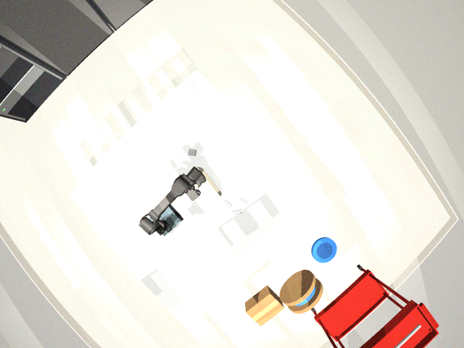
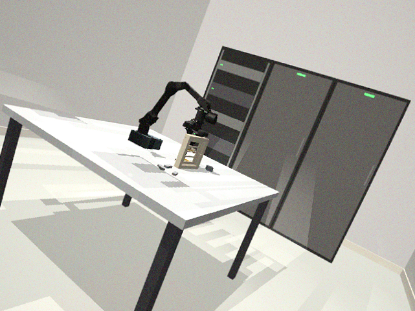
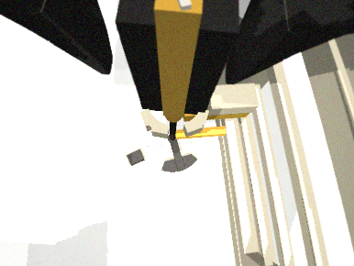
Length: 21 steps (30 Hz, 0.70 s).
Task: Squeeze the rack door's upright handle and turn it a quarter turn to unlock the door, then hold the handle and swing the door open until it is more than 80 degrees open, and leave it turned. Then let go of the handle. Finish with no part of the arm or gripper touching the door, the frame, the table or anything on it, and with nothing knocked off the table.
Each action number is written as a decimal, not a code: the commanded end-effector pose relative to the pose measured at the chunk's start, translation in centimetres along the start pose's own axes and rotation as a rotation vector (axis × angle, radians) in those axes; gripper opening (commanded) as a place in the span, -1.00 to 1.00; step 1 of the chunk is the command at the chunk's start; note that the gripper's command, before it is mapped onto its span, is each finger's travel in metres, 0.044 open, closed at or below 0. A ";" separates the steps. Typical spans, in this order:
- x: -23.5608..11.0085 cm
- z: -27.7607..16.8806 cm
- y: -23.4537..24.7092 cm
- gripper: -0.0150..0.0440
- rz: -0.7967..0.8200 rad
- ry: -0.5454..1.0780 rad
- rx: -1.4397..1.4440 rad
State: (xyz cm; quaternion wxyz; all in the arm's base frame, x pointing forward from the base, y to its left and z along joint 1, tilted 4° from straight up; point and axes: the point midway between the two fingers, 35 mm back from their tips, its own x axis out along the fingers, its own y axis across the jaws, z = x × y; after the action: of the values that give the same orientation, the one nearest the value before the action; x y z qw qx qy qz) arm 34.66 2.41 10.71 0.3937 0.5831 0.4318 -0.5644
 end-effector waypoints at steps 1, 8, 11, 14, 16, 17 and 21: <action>0.1 0.3 0.3 0.43 0.008 -0.004 0.018; 0.1 0.3 0.3 0.27 0.008 -0.004 0.018; 0.1 0.3 0.3 0.20 0.008 -0.004 0.018; 0.1 0.3 0.3 0.14 0.008 -0.004 0.018; 0.1 0.3 0.3 0.09 0.008 -0.004 0.018; 0.1 0.3 0.3 0.07 0.008 -0.004 0.018; 0.1 0.3 0.3 -0.02 0.008 -0.004 0.018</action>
State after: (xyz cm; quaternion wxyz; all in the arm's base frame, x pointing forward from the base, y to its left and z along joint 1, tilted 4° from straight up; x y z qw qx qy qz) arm 34.89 2.09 10.63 0.3927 0.5873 0.4248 -0.5661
